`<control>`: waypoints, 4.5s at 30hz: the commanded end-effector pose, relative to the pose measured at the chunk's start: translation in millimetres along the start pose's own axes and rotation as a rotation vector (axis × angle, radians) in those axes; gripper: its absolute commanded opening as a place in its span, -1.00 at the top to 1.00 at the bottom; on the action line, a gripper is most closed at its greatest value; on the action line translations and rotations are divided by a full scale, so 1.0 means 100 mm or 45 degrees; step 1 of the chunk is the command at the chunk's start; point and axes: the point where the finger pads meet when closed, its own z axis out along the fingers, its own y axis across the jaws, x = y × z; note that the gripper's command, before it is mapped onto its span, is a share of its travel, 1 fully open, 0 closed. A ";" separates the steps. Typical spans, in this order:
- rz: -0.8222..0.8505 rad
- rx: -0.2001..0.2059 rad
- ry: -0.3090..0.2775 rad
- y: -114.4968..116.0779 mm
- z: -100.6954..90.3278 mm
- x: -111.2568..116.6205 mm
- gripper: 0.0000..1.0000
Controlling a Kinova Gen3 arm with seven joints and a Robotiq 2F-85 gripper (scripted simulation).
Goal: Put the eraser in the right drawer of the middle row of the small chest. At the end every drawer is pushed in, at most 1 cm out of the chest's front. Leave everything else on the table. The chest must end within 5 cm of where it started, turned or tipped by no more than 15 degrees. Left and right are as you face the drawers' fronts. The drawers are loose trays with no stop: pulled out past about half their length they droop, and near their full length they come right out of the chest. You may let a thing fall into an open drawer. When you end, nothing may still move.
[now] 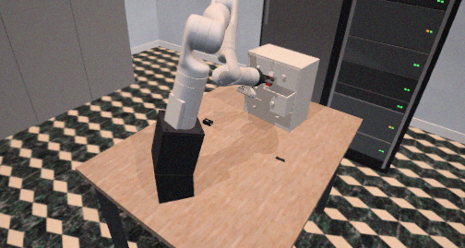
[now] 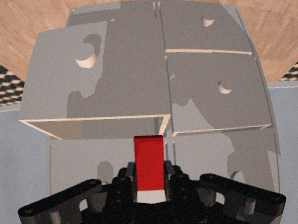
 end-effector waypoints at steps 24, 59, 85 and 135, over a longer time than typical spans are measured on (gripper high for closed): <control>0.000 0.006 -0.003 -0.16 0.09 -0.04 0.63; 0.000 0.006 -0.003 -0.19 0.10 -0.05 0.63; 0.000 0.006 -0.003 -0.19 0.10 -0.05 0.23; 0.000 0.006 -0.003 -0.09 0.04 -0.03 0.23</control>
